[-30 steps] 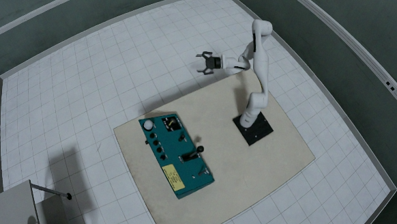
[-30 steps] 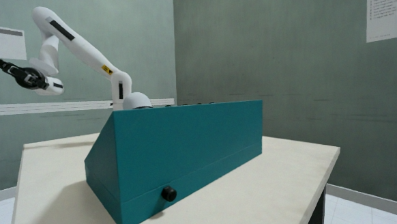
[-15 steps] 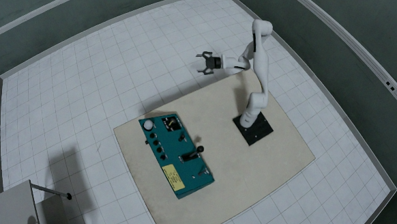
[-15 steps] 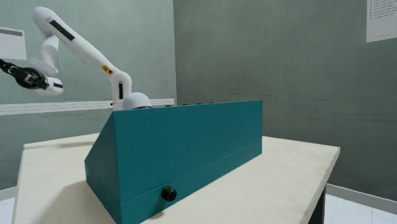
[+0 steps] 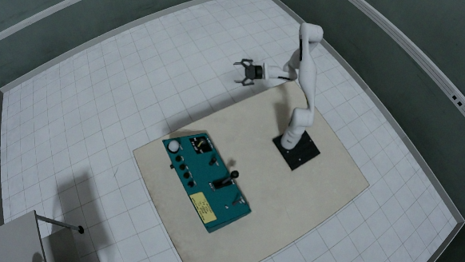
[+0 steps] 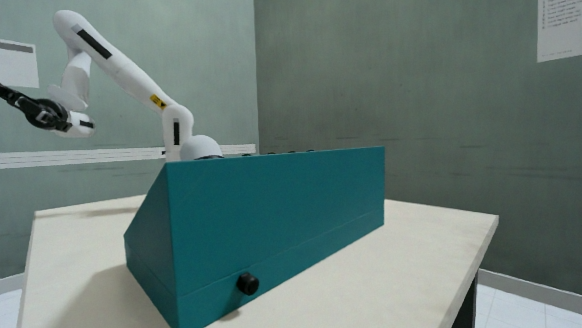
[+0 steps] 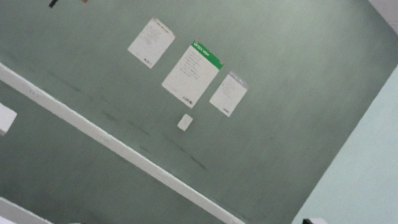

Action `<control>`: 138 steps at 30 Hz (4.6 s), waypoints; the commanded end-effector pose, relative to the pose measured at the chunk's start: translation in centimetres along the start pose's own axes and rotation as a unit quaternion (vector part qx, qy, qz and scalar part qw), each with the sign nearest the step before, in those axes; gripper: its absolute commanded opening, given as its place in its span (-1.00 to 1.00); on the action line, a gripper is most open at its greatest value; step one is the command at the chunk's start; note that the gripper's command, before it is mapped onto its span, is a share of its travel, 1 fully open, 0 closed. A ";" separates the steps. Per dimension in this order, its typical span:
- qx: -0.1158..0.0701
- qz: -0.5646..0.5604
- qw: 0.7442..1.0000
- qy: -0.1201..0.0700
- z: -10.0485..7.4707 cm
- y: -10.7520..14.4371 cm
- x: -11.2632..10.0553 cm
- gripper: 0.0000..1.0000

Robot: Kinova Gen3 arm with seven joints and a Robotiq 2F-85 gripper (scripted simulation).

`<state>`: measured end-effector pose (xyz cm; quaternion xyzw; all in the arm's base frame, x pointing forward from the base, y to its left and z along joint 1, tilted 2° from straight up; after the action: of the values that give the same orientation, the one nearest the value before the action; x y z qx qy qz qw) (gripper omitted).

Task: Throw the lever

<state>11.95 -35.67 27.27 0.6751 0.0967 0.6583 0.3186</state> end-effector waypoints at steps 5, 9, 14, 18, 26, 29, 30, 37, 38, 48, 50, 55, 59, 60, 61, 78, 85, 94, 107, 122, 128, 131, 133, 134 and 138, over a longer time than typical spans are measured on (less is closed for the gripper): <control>0.001 -0.056 0.998 -0.025 -4.0 0.9 0.2 1.00; 0.005 -0.093 0.995 -0.047 -7.0 1.2 0.5 1.00; 0.010 -0.125 0.990 -0.068 -9.6 1.2 0.7 1.00; 0.017 -0.155 0.983 -0.092 -12.5 1.0 1.1 1.00; 0.030 -0.193 0.972 -0.129 -16.4 0.4 1.8 1.00; 0.032 -0.197 0.971 -0.134 -16.8 0.3 1.9 1.00; 0.036 -0.206 0.967 -0.145 -17.9 0.0 2.1 1.00; 0.048 -0.226 0.958 -0.171 -20.4 -0.9 2.7 1.00; 0.050 -0.228 0.957 -0.175 -20.8 -1.0 2.8 1.00; 0.069 -0.250 0.942 -0.213 -24.4 -2.6 3.9 1.00; 0.073 -0.254 0.939 -0.221 -25.0 -2.9 4.1 1.00; 0.084 -0.262 0.931 -0.241 -26.7 -3.9 4.8 1.00; 0.093 -0.267 0.924 -0.257 -28.1 -4.8 5.4 1.00; 0.095 -0.268 0.922 -0.261 -28.4 -5.0 5.5 1.00; 0.097 -0.269 0.921 -0.265 -28.7 -5.3 5.7 1.00; 0.137 -0.274 0.894 -0.328 -33.3 -9.5 8.6 1.00; 0.152 -0.270 0.883 -0.351 -34.8 -11.4 9.9 1.00; 0.174 -0.261 0.870 -0.381 -36.6 -14.1 12.0 1.00; 0.203 -0.239 0.852 -0.419 -38.2 -18.2 15.0 1.00; 0.233 -0.203 0.835 -0.455 -38.8 -23.1 18.9 1.00; 0.244 -0.185 0.829 -0.467 -38.6 -25.1 20.6 1.00; 0.246 -0.182 0.828 -0.469 -38.5 -25.4 20.9 1.00; 0.252 -0.171 0.825 -0.476 -38.3 -26.6 21.9 1.00; 0.253 -0.168 0.825 -0.477 -38.2 -26.9 22.2 1.00; 0.259 -0.154 0.822 -0.484 -37.8 -28.2 23.3 1.00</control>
<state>-13.88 9.23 27.99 0.9365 0.2055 0.1430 0.2456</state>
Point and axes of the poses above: the point where the finger pads meet when closed, its own z axis out along the fingers, its own y axis across the jaws, x = y × z, the point moved 6 cm from there along -z, back along the fingers, and after that the axes turned 1 degree about z, right-handed, at the moved point
